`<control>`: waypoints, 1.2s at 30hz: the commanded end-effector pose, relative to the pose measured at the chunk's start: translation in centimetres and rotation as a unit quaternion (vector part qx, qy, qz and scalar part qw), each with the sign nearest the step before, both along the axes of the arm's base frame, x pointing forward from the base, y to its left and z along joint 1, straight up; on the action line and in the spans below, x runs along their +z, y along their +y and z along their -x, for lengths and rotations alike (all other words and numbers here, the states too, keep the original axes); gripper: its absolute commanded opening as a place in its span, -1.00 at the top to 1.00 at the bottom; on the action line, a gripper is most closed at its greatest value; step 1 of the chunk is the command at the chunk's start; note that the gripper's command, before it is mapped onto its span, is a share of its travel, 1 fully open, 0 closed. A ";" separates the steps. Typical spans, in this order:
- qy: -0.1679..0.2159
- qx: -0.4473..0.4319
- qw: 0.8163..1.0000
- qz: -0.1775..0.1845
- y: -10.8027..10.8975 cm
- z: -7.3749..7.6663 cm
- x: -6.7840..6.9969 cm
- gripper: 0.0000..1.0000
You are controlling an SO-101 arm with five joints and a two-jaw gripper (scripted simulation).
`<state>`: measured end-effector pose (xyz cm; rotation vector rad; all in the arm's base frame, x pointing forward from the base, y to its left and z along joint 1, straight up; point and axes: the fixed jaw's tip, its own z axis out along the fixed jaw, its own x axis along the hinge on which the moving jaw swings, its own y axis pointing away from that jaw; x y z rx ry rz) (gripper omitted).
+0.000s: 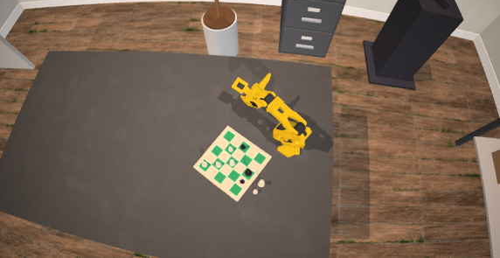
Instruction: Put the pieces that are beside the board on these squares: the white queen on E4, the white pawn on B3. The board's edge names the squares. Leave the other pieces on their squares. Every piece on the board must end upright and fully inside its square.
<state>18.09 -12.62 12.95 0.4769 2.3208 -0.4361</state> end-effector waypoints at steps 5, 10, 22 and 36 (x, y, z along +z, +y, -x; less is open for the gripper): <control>-0.001 0.000 1.000 0.000 0.0 0.0 0.1 -1.00; -0.001 0.000 1.000 0.000 0.0 0.0 0.1 -1.00; -0.008 0.012 1.000 0.003 0.6 -0.2 0.4 -0.98; -0.034 0.140 0.990 -0.002 6.8 -1.1 1.5 -0.72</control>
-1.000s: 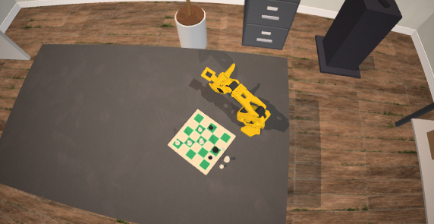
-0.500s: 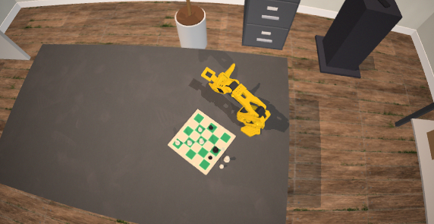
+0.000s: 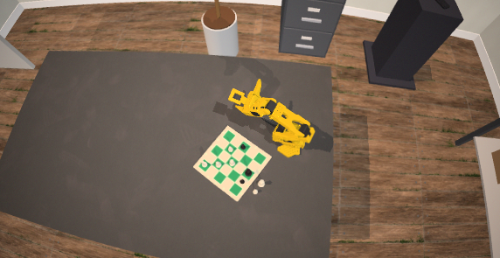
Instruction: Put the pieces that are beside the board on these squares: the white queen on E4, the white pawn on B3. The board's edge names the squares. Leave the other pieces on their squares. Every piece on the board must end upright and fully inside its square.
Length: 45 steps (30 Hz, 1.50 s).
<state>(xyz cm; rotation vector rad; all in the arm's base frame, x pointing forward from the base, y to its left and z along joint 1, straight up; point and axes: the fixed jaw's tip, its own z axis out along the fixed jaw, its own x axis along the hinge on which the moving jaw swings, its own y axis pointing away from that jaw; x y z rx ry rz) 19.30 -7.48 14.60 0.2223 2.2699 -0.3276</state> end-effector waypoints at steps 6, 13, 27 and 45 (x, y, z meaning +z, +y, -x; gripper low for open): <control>-0.010 0.111 0.994 -0.016 5.3 0.6 0.2 -0.57; -0.018 0.176 0.984 -0.023 8.0 1.5 0.3 -0.44; -0.033 0.341 0.938 -0.048 13.7 5.1 0.3 -0.11; -0.040 0.485 0.870 -0.077 17.0 9.5 -0.3 0.20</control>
